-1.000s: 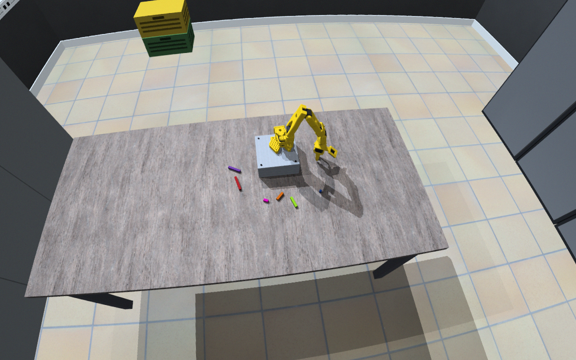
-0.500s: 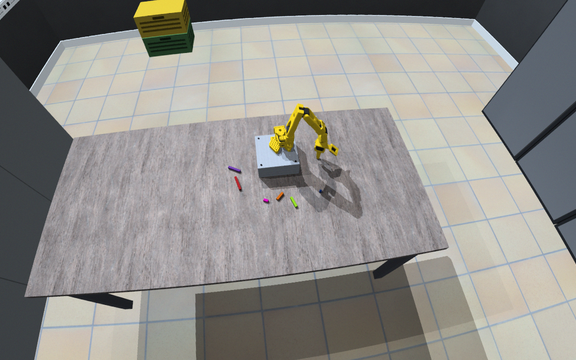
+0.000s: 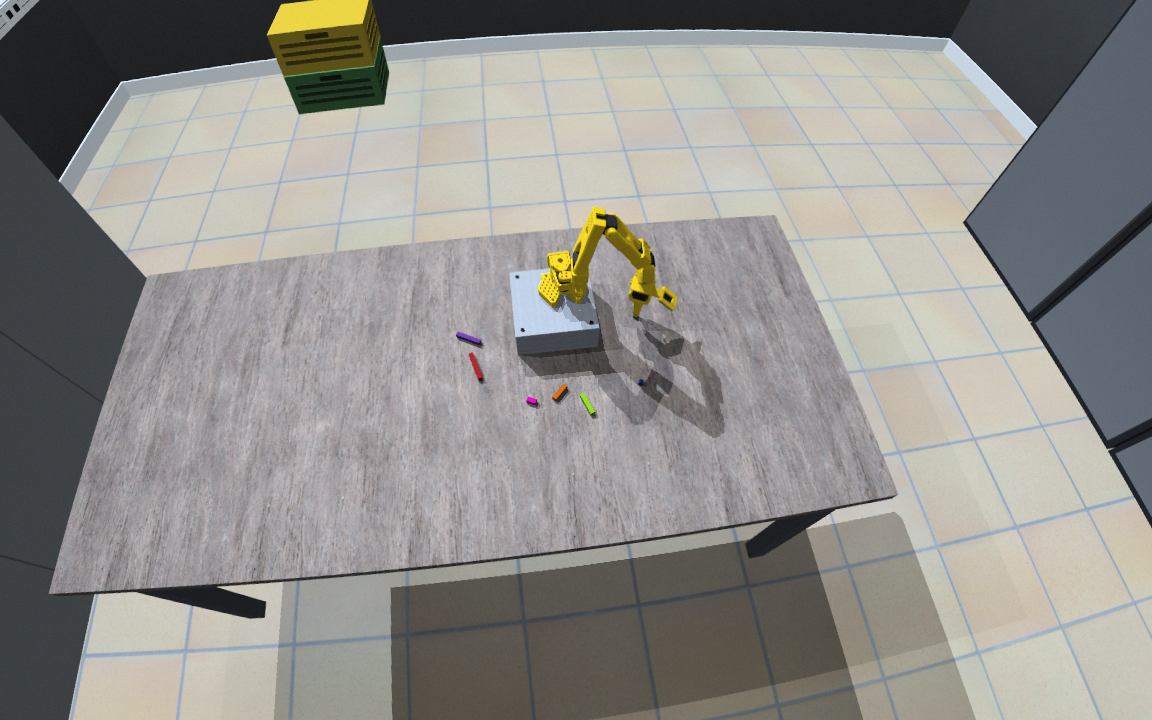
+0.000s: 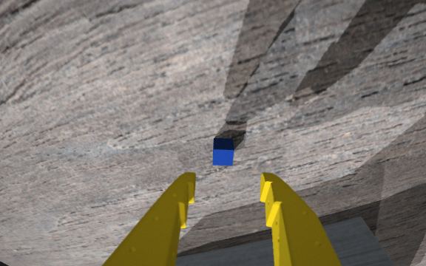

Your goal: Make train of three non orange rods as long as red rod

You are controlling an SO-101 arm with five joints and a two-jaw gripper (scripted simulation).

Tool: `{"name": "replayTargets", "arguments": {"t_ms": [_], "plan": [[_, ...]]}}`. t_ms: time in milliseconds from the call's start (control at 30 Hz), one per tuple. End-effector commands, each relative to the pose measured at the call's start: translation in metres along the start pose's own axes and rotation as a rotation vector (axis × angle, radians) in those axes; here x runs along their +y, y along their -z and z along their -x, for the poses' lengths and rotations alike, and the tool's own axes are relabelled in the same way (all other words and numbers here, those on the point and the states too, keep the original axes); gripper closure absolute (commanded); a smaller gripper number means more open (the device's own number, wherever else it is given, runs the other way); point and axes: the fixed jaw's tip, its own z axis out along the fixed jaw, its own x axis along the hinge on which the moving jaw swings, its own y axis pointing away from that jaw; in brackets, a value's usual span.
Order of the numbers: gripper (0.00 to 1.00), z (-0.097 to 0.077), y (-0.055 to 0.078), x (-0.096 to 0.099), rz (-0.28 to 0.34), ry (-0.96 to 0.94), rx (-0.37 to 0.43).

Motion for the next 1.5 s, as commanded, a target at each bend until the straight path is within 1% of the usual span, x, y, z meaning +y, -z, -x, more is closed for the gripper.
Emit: {"name": "replayTargets", "arguments": {"t_ms": [0,200,267,467,600,1467], "plan": [[0.83,-0.001,0.005,0.002,0.001,0.005,-0.001],[0.83,0.000,0.015,0.002,0.001,0.005,-0.001],[0.83,0.000,0.015,0.002,0.001,0.005,-0.001],[0.83,0.000,0.026,0.002,0.001,0.005,-0.001],[0.83,-0.001,0.030,0.002,0.001,0.005,-0.001],[0.83,-0.001,0.031,0.002,0.001,0.005,-0.001]]}}
